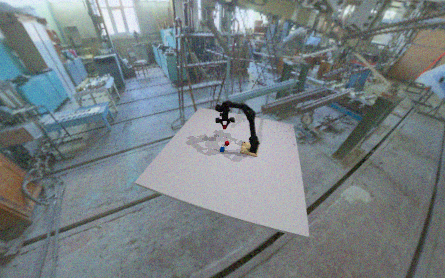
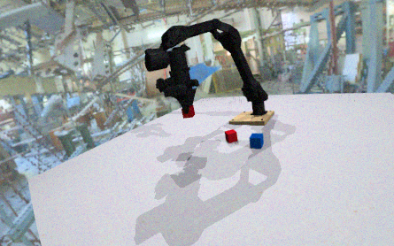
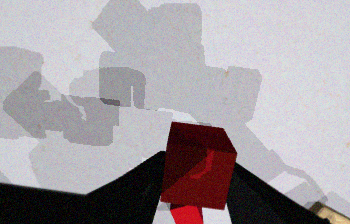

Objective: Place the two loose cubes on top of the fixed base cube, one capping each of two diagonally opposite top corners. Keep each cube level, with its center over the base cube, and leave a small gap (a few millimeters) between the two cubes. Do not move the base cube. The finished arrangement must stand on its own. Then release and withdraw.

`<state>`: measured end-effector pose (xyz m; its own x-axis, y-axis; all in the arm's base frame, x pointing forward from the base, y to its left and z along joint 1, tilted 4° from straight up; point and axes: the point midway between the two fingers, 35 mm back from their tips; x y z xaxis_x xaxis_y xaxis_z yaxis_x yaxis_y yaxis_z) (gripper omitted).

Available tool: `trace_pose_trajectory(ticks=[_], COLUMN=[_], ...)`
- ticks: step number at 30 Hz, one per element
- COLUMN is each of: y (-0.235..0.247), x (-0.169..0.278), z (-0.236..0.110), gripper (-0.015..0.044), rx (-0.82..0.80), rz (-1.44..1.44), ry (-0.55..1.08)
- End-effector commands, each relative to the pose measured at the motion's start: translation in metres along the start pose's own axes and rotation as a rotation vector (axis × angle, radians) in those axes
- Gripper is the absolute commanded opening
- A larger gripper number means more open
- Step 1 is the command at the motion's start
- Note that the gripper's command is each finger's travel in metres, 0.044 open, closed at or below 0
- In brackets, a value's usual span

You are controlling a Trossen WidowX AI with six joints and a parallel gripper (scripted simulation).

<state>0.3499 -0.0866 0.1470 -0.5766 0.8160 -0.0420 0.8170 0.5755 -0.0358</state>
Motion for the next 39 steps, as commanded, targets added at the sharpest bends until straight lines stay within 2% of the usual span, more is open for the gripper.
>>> trace_pose_trajectory(ticks=[1, 39], y=[0.004, 0.062], x=[0.006, 0.112], z=[0.000, 0.025], gripper=[0.0105, 0.0105], rx=[0.003, -0.005], rz=[-0.013, -0.299], ry=[0.001, 0.010])
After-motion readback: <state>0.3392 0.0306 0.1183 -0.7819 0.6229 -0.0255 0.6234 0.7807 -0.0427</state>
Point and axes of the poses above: the point midway between the two fingers, 35 mm back from their tips, its own z axis out along the fingers, its own y axis across the jaws, x = y × z, and after that the axes turned 7 degrees about -z, right-handed
